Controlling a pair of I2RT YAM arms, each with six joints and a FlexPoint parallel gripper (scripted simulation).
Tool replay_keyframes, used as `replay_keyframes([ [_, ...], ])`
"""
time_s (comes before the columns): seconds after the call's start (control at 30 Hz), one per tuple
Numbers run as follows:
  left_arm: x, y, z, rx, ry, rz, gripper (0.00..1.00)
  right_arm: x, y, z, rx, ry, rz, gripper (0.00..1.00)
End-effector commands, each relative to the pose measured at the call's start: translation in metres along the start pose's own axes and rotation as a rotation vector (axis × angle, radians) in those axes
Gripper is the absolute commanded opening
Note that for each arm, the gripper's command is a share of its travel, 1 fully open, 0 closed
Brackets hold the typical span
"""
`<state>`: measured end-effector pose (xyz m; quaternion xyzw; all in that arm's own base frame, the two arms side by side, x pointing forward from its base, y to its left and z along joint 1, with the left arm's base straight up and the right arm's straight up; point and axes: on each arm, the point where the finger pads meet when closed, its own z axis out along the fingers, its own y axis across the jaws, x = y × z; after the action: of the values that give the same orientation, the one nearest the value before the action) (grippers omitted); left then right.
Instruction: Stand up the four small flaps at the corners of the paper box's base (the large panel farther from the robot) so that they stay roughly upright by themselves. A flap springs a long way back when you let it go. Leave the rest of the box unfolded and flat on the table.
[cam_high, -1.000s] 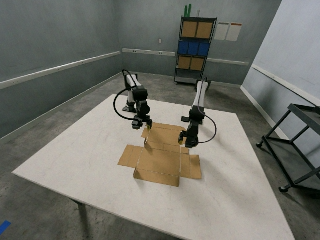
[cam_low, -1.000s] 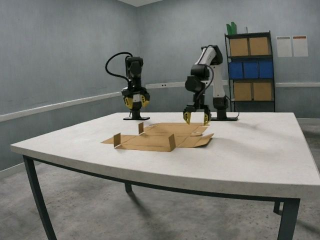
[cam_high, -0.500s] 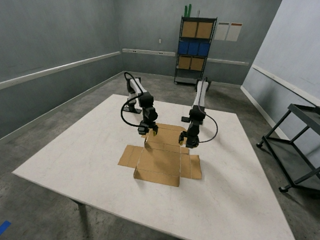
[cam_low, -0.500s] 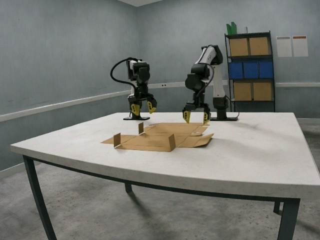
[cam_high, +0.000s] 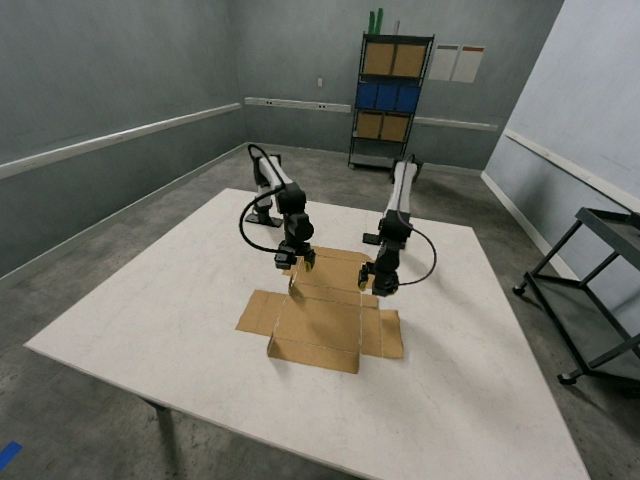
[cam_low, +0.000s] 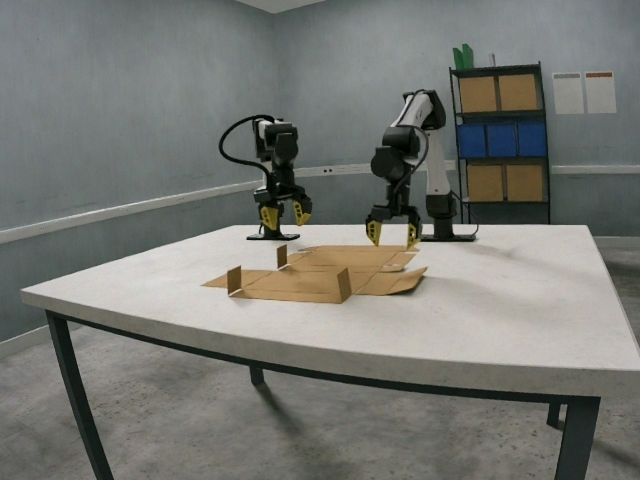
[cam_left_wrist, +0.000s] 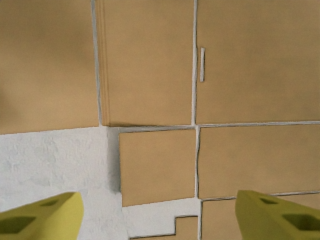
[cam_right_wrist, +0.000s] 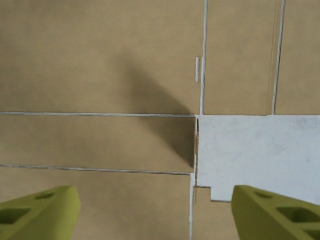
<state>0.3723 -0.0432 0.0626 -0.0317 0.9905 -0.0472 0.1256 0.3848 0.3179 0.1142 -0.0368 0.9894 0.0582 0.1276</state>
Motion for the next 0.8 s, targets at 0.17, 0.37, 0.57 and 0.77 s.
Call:
replay_keyframes([
  [0.17,-0.015,-0.002,-0.021,0.016,-0.062,0.003,0.77,-0.003,-0.003,-0.016,-0.016,-0.026,0.001,0.77],
  [0.37,0.005,-0.002,0.015,0.004,0.005,-0.001,0.77,0.002,0.002,0.002,-0.015,-0.024,0.001,0.77],
  [0.57,0.011,-0.002,0.035,-0.003,0.004,-0.001,0.77,0.016,0.002,0.048,0.019,0.016,-0.004,0.77],
  [0.77,0.014,-0.003,0.045,-0.004,0.006,-0.001,0.77,0.019,0.003,0.058,0.02,0.016,-0.003,0.77],
])
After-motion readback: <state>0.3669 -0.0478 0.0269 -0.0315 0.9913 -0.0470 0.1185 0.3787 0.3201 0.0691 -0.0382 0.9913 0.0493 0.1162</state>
